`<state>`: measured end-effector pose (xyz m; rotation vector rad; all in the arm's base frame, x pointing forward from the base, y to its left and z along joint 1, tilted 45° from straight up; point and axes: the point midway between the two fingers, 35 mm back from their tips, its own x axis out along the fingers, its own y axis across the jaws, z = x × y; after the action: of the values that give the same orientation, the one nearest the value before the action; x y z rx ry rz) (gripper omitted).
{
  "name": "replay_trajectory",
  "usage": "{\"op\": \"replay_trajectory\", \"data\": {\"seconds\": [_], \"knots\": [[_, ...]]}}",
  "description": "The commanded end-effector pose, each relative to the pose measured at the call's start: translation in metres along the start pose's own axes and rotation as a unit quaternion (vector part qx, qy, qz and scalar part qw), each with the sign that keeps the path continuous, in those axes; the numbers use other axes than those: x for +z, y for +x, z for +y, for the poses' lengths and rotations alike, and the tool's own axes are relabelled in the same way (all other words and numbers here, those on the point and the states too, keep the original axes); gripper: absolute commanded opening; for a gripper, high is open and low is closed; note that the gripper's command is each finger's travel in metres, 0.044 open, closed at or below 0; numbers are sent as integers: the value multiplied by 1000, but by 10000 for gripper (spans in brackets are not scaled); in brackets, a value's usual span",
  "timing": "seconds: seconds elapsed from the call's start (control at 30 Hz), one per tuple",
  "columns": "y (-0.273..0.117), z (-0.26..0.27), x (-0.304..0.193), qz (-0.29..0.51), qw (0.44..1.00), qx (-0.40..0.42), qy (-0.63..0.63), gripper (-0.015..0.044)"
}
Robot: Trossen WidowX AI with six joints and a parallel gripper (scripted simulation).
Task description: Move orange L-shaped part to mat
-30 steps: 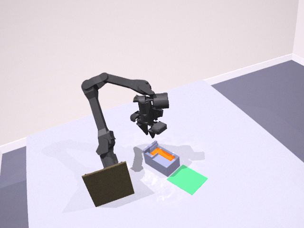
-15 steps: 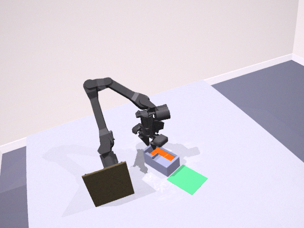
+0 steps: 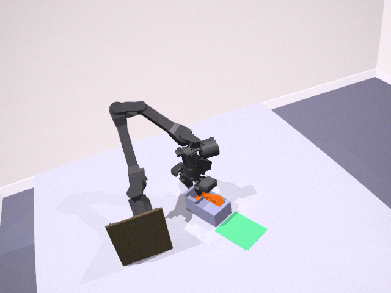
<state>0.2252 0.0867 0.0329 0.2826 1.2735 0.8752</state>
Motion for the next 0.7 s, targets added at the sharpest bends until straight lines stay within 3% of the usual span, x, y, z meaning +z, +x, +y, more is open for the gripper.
{"op": "replay_trajectory", "data": {"seconds": [0.0,0.67], "knots": [[7,0,-2,2,1000,2,4,180],[17,2,-1,-1,1000,4,2,180]]}}
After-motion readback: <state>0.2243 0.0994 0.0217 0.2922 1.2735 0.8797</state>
